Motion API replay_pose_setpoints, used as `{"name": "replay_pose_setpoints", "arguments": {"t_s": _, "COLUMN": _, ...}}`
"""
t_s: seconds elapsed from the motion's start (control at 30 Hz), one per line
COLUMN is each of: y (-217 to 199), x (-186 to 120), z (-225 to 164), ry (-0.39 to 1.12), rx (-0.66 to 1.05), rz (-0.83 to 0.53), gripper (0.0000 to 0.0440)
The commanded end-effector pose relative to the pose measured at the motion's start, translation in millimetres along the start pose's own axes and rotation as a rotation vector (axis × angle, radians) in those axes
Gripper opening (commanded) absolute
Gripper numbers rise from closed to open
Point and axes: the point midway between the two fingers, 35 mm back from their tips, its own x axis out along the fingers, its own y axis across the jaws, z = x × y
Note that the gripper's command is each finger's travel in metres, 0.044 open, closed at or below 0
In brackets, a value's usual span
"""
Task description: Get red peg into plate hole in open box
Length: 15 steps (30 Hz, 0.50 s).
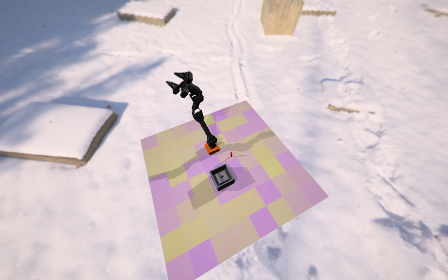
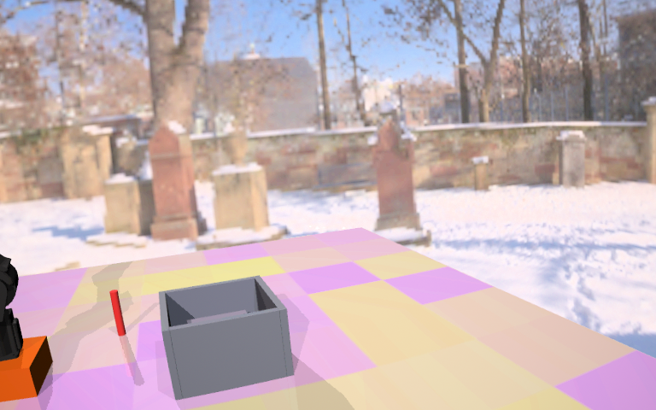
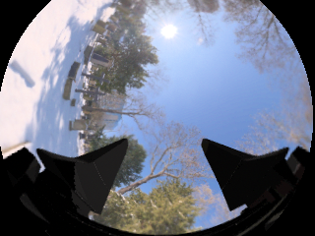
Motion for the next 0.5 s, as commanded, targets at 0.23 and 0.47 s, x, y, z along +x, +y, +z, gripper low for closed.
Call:
{"name": "replay_pose_setpoints", "arguments": {"t_s": 0.23, "y": -68.5, "x": -25.2, "z": 96.8, "ry": -0.149, "rx": -0.293, "rz": -0.211, "gripper": 0.044}}
{"name": "replay_pose_setpoints", "arguments": {"t_s": 0.47, "y": -99.5, "x": -51.3, "z": 161.7, "ry": -0.245, "rx": -0.469, "rz": -0.349, "gripper": 0.044}}
